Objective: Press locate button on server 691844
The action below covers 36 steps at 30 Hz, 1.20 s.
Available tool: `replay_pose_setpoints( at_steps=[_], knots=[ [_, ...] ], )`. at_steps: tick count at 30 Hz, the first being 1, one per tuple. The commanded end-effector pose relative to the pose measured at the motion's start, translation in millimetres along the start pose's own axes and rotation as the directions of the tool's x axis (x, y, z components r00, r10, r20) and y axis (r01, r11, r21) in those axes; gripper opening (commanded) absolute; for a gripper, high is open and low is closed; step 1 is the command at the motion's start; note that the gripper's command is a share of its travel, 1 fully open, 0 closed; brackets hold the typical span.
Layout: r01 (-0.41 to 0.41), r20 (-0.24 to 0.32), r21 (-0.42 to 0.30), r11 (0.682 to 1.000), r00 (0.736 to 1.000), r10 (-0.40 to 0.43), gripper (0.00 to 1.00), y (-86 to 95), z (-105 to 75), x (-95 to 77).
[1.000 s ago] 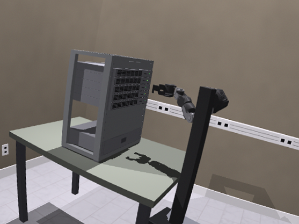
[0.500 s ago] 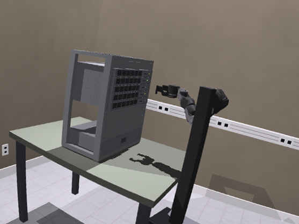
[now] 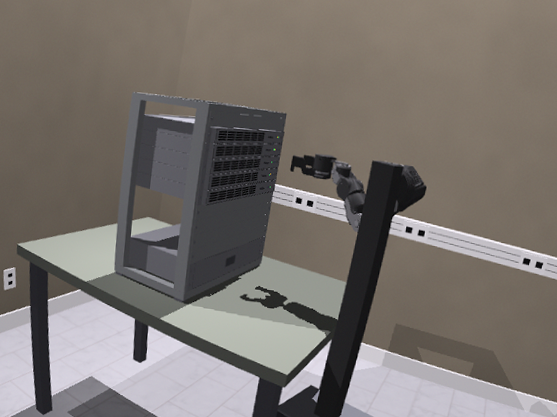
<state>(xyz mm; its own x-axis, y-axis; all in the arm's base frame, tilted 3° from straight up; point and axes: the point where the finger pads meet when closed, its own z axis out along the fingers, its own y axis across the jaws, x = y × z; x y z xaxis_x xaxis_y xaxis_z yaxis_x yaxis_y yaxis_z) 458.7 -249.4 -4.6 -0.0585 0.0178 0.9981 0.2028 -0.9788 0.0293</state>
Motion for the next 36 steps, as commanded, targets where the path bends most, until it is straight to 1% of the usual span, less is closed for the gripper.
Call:
replay_pose_setpoints(
  at_steps=[1, 4, 6, 13, 18, 27, 36],
  knots=[
    [-0.001, 0.004, 0.006, 1.0, 1.0, 0.001, 0.6, -1.5, -0.2, 3.2],
    [-0.001, 0.004, 0.006, 1.0, 1.0, 0.001, 0.6, -1.5, -0.2, 10.1],
    [-0.001, 0.004, 0.006, 1.0, 1.0, 0.001, 0.6, -1.5, -0.2, 10.1],
    [-0.001, 0.004, 0.006, 1.0, 1.0, 0.001, 0.6, -1.5, -0.2, 25.0],
    [-0.001, 0.004, 0.006, 1.0, 1.0, 0.001, 0.6, -1.5, -0.1, 31.2],
    [-0.001, 0.004, 0.006, 1.0, 1.0, 0.001, 0.6, -1.5, 2.0, 32.3],
    [-0.001, 0.004, 0.006, 1.0, 1.0, 0.001, 0.6, -1.6, 19.7, 32.3]
  ],
)
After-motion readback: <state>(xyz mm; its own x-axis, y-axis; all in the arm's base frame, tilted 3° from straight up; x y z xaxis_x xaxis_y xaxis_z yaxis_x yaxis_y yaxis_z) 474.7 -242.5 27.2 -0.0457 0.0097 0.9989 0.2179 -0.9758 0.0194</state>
